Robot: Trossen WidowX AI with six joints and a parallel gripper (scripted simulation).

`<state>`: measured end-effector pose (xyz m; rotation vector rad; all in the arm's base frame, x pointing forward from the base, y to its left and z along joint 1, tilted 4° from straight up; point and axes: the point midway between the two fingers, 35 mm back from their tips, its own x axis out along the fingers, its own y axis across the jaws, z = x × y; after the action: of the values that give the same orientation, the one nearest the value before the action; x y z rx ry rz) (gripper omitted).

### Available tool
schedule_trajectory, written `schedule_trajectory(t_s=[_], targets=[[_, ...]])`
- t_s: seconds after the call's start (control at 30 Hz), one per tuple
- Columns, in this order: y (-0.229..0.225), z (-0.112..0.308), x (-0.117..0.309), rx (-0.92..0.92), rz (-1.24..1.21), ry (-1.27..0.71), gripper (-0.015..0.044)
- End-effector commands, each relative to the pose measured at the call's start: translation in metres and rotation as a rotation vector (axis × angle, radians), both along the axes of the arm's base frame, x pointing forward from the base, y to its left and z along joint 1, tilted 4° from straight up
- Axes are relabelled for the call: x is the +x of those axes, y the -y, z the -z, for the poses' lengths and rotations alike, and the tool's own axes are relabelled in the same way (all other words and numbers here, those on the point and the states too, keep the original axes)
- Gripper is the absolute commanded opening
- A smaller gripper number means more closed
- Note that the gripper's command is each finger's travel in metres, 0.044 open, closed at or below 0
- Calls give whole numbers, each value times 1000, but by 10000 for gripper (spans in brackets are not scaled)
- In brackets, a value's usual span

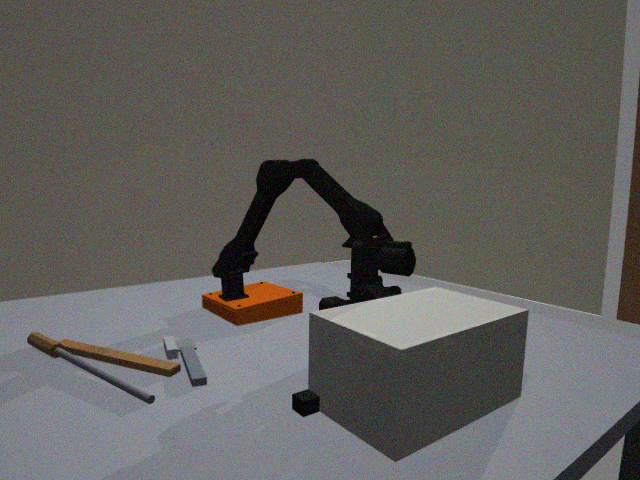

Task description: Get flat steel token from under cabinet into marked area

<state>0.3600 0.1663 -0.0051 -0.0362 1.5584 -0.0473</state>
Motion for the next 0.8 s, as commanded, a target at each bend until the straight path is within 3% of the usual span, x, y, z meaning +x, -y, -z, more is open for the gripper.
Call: schedule_trajectory(t_s=[0.0,0.77], targets=[[0,-1,6,3,-1,0,0],[1,-1,27,3,-1,2,0]])
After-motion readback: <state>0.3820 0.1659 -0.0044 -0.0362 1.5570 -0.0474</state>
